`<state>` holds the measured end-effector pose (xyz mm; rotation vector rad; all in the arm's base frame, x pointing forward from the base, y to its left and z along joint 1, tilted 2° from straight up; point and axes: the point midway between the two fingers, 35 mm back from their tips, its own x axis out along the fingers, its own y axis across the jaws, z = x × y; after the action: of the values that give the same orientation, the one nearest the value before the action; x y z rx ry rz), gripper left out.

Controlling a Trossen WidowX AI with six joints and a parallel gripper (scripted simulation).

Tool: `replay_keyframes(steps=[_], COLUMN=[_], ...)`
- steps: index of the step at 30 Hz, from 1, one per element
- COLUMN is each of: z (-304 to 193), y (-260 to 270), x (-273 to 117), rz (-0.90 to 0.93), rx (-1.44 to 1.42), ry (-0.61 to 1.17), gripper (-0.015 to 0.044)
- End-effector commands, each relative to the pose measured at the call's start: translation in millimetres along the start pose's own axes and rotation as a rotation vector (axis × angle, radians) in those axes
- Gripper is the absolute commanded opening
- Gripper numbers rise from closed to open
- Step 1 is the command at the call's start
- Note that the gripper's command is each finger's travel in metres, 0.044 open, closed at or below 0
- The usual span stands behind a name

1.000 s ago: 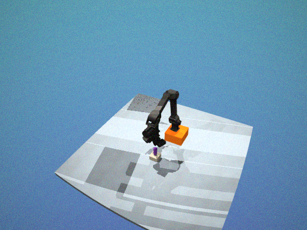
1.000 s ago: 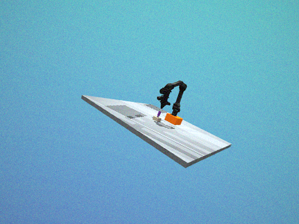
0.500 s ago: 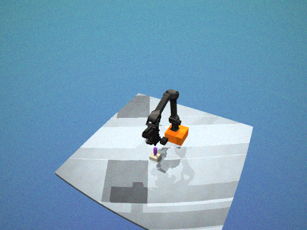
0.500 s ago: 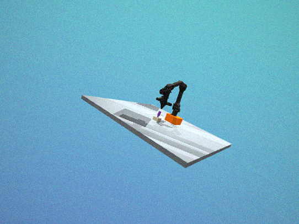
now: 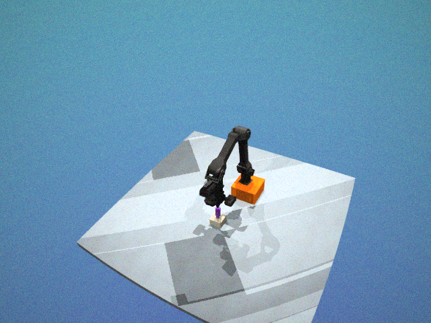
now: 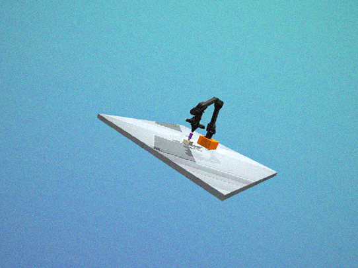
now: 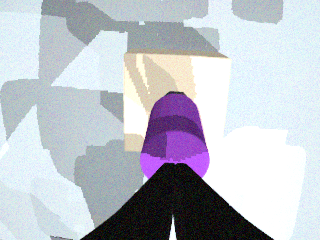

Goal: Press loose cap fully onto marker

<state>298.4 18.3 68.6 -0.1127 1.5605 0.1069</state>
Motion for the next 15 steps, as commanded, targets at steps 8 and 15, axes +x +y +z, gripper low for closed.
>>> replay_keyframes(steps=[8,15], z=[-1.0,1.5], y=[-0.4,-0.5], x=[16.1,15.7], rz=[-0.002,-0.002], rx=[-0.005,0.0], ry=[0.005,-0.008], gripper=[0.0,0.0])
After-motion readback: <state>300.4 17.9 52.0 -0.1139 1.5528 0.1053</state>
